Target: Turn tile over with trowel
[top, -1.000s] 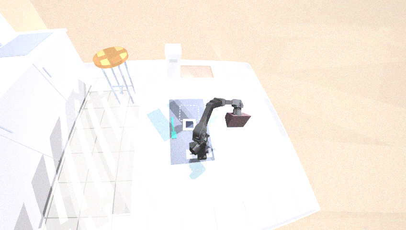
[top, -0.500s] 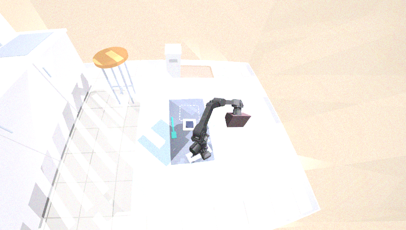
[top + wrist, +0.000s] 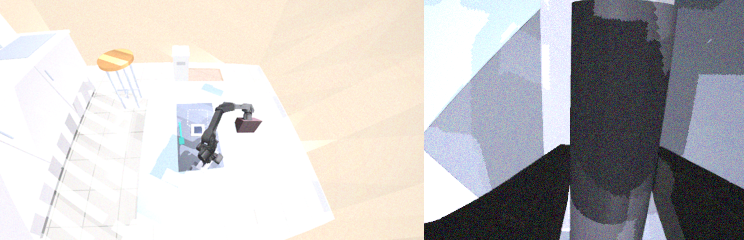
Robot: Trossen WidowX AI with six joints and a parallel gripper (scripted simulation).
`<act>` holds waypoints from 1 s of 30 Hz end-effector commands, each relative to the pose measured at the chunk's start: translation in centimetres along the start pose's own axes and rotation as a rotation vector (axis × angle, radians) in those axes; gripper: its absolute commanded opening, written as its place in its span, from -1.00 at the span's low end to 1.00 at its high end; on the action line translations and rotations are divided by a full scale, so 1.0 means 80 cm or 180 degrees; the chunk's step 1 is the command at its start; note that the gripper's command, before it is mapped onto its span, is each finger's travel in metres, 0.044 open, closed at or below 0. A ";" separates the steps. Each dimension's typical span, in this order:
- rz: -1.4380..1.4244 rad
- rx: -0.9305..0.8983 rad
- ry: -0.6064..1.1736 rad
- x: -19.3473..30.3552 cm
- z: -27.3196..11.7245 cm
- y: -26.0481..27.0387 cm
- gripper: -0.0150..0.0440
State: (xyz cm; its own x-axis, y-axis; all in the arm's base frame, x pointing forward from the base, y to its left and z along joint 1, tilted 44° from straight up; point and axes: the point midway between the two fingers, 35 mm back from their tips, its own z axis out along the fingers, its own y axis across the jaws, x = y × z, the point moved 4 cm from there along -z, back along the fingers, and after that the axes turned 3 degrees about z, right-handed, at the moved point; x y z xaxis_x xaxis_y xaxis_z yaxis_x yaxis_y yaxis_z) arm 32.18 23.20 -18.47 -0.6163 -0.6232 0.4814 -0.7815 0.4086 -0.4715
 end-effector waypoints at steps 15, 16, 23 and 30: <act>-0.1014 -0.0001 0.0020 0.001 0.003 0.002 0.04; -0.1014 -0.0001 0.0020 0.001 0.003 0.002 0.13; -0.1014 -0.0001 0.0020 0.001 0.003 0.002 0.42; -0.1014 -0.0001 0.0020 0.001 0.003 0.002 0.42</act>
State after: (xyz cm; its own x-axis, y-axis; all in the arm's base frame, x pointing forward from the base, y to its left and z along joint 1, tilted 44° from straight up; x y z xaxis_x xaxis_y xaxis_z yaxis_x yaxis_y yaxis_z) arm 32.15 23.18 -18.53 -0.3482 -0.7179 0.6028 -0.9325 0.1992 -0.3014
